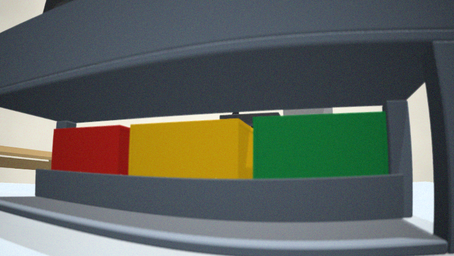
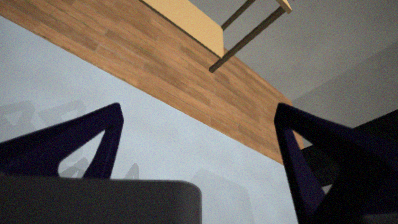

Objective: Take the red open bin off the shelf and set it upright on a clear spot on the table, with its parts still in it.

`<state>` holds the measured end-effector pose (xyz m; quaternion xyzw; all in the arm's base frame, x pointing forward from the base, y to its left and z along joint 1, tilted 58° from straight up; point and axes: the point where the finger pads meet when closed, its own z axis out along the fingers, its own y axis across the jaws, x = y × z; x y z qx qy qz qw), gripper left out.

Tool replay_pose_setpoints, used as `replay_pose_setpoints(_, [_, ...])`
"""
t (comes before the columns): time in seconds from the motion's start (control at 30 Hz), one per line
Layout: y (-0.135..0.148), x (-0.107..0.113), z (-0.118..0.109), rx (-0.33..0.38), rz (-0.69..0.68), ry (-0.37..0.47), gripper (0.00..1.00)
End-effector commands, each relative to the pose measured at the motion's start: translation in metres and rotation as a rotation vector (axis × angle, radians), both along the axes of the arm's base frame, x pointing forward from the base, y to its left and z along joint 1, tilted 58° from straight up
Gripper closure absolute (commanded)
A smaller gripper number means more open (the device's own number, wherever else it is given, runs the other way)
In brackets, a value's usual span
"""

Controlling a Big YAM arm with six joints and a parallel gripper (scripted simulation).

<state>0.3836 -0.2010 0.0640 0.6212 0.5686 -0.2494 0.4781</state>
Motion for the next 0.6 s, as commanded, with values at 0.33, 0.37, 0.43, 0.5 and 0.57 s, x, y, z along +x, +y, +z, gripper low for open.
replay_pose_setpoints(0.33, [-0.0006,-0.0011,0.001,-0.001,-0.002,-0.002,0.0])
replay_pose_setpoints(0.37, [-0.0006,-0.0011,0.001,-0.001,-0.002,-0.002,0.0])
replay_pose_setpoints(0.43, [-0.0006,-0.0011,0.001,-0.001,-0.002,-0.002,0.0])
replay_pose_setpoints(0.5, [-0.0006,-0.0011,0.001,-0.001,-0.002,-0.002,0.0])
replay_pose_setpoints(0.57, [0.0,-0.0051,-0.0019,0.001,-0.002,0.007,0.0])
